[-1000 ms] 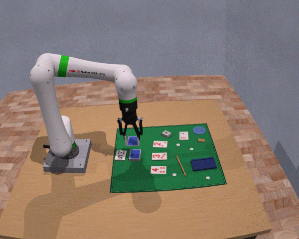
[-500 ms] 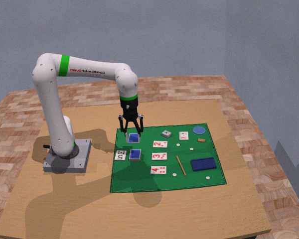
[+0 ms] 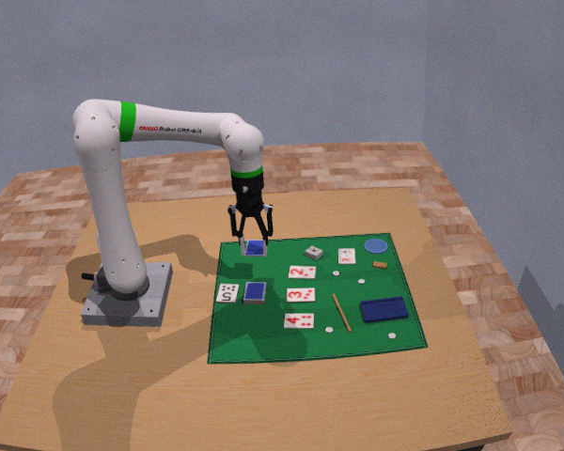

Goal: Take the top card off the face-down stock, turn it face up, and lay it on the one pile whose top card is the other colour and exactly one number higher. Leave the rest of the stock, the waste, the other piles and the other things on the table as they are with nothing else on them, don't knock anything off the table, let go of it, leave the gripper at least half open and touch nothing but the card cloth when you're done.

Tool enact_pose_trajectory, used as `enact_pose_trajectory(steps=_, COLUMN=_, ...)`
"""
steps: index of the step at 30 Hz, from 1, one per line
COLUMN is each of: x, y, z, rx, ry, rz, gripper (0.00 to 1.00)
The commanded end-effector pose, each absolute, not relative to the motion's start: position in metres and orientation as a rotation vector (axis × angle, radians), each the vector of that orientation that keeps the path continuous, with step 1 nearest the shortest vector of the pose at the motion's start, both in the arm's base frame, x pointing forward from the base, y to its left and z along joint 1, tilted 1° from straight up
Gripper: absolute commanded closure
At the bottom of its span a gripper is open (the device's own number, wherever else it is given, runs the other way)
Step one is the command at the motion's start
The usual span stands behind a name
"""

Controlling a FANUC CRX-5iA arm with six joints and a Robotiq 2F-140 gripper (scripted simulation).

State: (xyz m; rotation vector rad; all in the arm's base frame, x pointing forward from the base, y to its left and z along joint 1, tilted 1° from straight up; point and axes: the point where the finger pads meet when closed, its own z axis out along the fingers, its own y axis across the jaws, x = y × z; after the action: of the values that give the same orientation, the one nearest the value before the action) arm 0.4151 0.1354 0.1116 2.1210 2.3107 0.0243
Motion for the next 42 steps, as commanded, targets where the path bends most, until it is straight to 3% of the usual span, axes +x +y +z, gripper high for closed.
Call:
enact_pose_trajectory(steps=1, x=0.415, y=0.14, z=0.112, rx=2.121, ry=2.31, rz=0.026, gripper=0.6)
enact_pose_trajectory(steps=42, x=0.415, y=0.143, z=0.096, rx=2.119, ry=2.307, rz=0.019, gripper=0.6)
